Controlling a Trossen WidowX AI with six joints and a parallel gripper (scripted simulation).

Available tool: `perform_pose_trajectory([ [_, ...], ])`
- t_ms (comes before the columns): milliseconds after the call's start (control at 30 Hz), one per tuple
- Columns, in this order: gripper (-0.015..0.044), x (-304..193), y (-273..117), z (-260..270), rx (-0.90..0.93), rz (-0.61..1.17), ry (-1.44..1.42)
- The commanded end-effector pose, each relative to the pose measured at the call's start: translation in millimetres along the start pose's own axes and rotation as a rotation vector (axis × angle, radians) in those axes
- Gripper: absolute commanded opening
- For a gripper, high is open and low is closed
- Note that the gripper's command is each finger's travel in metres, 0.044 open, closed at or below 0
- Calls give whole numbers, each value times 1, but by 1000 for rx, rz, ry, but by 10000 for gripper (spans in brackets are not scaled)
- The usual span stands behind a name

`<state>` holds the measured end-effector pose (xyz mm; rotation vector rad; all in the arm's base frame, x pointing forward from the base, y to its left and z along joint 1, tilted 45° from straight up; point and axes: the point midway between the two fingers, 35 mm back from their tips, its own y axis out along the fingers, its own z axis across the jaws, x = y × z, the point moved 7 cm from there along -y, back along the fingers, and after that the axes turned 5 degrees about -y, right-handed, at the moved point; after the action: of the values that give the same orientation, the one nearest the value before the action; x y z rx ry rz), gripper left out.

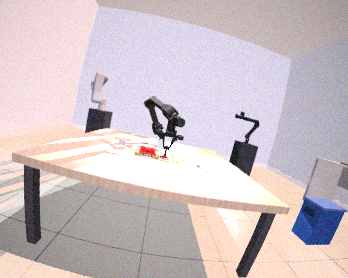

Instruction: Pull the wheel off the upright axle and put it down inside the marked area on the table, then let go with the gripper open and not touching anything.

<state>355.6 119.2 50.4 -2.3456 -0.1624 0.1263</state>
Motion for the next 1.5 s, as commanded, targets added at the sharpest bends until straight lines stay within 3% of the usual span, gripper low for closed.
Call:
perform_pose_trajectory([
  [0,0,1,-13,0,5,-5,7],
  [167,0,-1,-33,0,6,-5,6],
  [367,0,-4,-24,9,8,-1,11],
  [967,0,-52,-34,107,14,-4,5],
  [1467,0,-52,-11,108,13,-4,5],
])
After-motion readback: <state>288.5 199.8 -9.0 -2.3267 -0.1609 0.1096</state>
